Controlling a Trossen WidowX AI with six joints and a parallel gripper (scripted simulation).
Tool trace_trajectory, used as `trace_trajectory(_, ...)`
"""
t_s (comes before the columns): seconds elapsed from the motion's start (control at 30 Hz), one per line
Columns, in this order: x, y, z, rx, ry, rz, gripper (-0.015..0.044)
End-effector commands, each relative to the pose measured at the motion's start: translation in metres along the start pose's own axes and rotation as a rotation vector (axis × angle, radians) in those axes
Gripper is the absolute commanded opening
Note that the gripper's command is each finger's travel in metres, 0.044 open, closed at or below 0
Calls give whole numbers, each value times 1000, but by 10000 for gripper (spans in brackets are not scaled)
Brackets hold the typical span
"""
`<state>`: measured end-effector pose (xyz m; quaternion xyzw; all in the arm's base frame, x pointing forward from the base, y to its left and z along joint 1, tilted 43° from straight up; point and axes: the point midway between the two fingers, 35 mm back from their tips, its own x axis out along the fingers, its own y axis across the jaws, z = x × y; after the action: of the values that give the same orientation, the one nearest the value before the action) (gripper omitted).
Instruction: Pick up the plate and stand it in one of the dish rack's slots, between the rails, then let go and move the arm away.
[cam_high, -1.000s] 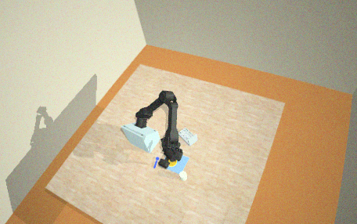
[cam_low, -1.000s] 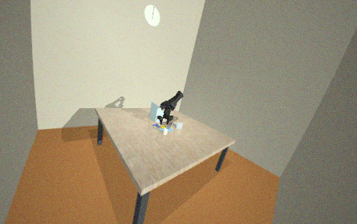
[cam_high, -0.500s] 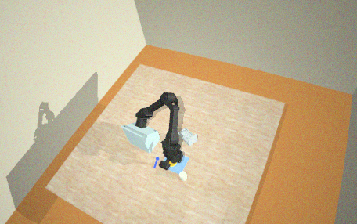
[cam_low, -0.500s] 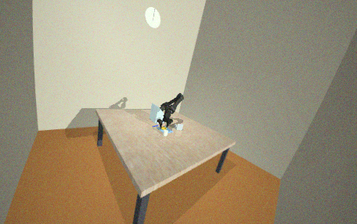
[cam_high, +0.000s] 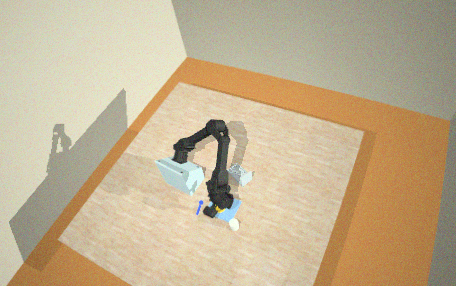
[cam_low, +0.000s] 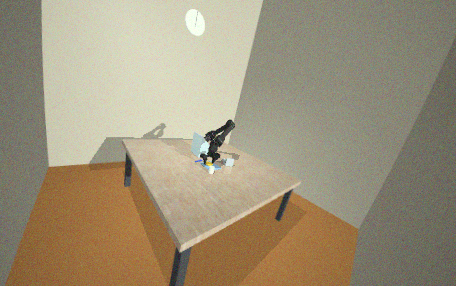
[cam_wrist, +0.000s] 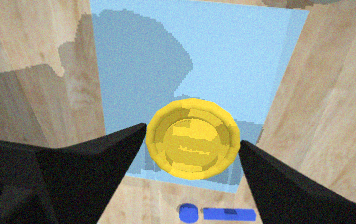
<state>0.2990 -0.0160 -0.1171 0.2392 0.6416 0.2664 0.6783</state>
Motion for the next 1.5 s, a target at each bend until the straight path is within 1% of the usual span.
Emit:
trace_trajectory(0.0, 1, 1, -1, 5, -1, 4, 373)
trace_trajectory(0.33, 1, 1, -1, 5, -1, 4, 306)
trace_trajectory(0.43, -3, 0, 1, 5, -1, 3, 228)
trace_trajectory(0.7, -52, -7, 10, 6, -2, -7, 18)
trace_trajectory(0.73, -58, -7, 10, 6, -2, -8, 0)
trace_trajectory(1.03, -113, -9, 11, 7, -1, -10, 0)
trace_trajectory(1.37, -161, -10, 11, 6, 0, -5, 0)
trace_trajectory(1.47, -171, -10, 11, 5, 0, -4, 0)
